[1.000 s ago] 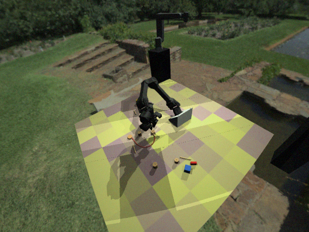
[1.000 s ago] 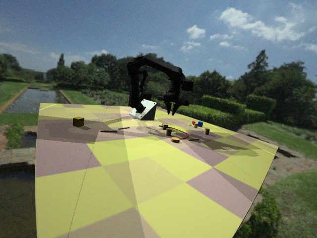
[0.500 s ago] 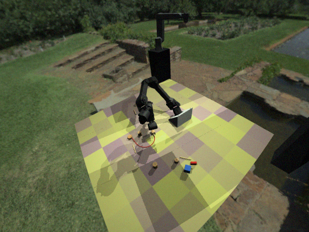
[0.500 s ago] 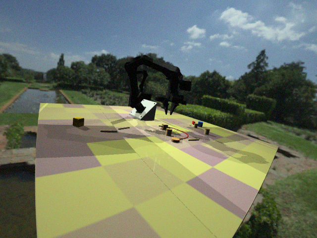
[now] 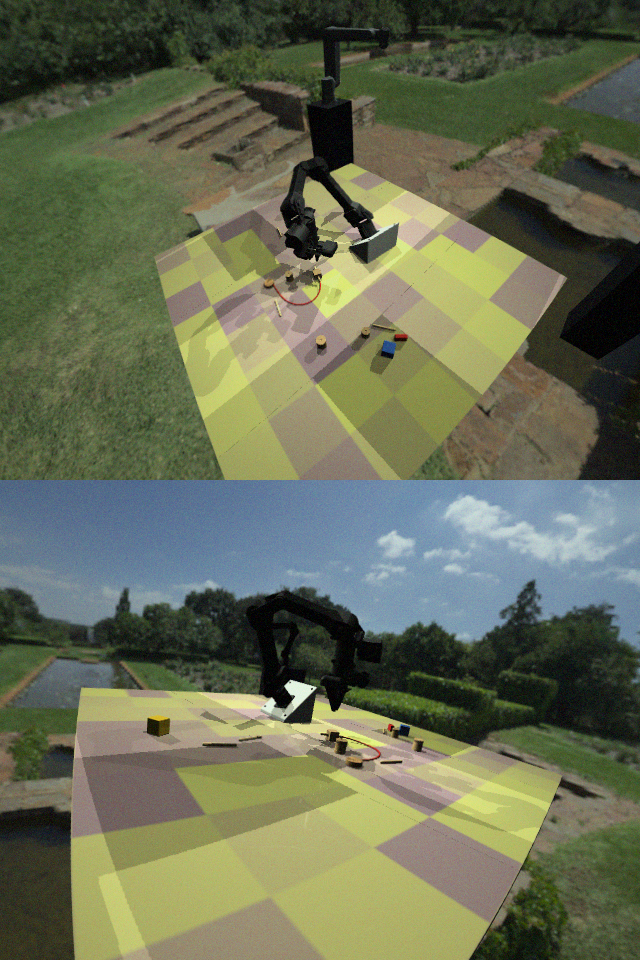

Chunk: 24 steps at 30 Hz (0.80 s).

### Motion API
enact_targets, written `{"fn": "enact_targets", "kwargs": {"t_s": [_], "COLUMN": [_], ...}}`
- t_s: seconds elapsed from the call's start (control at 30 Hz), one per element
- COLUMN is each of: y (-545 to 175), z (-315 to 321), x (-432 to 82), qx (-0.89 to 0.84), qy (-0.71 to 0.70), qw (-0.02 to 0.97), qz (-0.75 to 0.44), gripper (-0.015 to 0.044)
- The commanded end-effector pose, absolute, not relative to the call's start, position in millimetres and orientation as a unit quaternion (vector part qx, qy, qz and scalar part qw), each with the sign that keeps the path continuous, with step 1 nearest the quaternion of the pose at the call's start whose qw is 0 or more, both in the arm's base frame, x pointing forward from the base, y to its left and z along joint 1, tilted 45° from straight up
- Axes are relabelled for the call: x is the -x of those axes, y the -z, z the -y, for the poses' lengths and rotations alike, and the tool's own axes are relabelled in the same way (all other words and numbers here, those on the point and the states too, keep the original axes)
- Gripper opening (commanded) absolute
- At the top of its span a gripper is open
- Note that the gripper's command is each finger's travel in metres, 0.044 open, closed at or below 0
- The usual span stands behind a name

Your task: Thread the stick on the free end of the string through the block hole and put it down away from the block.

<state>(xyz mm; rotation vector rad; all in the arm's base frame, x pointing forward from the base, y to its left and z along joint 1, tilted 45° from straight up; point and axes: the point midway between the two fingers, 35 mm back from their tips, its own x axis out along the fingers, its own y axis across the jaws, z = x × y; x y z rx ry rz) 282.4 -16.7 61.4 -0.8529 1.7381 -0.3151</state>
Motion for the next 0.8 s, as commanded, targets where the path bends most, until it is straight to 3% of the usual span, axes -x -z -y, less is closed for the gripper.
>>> {"fn": "enact_targets", "kwargs": {"t_s": [0.0,0.77], "y": [-72.3,-63.2], "z": [27.1,35.3], "x": [-271.3,-271.3], "qx": [0.529,0.529], "qy": [-0.118,-0.118], "qw": [0.397,0.397], "qz": [-0.741,-0.741], "gripper": [0.0125,0.0125]}}
